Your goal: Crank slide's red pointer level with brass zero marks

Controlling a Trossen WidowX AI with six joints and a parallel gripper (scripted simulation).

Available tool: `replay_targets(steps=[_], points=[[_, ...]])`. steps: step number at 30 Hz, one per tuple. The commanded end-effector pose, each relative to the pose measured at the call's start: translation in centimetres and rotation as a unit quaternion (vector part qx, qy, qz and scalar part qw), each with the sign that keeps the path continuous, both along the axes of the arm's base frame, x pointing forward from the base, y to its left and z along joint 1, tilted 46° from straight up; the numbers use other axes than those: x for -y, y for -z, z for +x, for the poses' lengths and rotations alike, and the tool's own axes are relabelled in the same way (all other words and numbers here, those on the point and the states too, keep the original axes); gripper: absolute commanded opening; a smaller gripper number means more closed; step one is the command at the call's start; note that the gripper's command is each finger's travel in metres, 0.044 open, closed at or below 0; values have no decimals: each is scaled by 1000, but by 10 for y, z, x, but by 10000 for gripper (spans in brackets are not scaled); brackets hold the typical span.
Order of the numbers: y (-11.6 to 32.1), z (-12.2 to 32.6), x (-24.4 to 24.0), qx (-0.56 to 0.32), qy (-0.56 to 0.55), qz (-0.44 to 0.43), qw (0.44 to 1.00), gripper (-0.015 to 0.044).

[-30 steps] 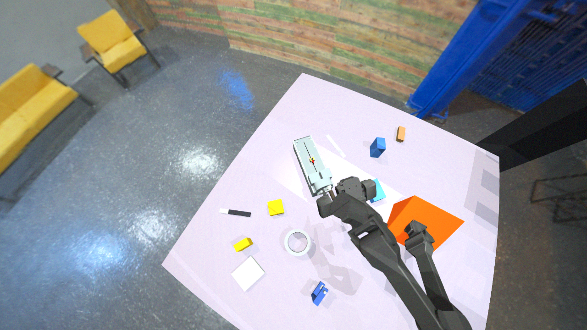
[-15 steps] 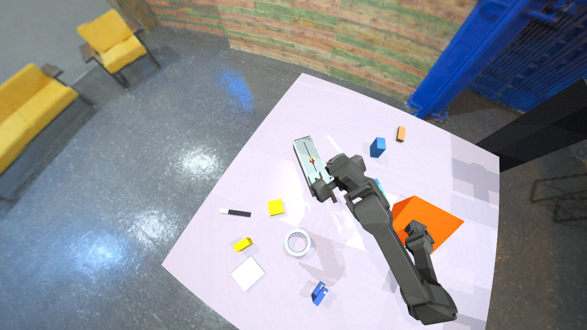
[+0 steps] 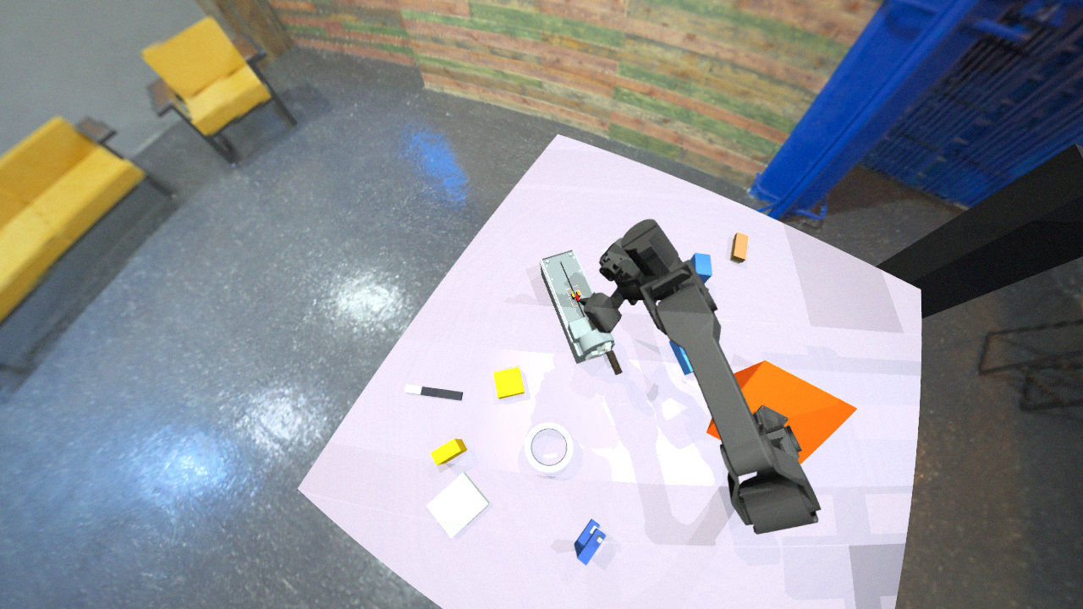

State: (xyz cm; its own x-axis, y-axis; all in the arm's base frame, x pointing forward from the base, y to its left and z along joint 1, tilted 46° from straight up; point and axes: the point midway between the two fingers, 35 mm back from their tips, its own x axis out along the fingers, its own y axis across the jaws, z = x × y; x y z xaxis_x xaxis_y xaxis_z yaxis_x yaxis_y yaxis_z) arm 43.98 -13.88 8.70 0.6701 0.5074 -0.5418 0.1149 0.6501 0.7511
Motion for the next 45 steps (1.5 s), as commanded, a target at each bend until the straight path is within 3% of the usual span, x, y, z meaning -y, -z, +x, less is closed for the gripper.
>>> replay_targets(steps=[1, 10, 29, 39, 45], points=[[5, 4, 6, 18, -10, 1, 1000, 440], [43, 6, -30, 24, -14, 3, 1000, 440], [43, 6, -30, 24, -14, 3, 1000, 440], [8, 6, 5, 25, -17, 2, 1000, 440], [-4, -1, -6, -11, 7, 0, 1000, 440]])
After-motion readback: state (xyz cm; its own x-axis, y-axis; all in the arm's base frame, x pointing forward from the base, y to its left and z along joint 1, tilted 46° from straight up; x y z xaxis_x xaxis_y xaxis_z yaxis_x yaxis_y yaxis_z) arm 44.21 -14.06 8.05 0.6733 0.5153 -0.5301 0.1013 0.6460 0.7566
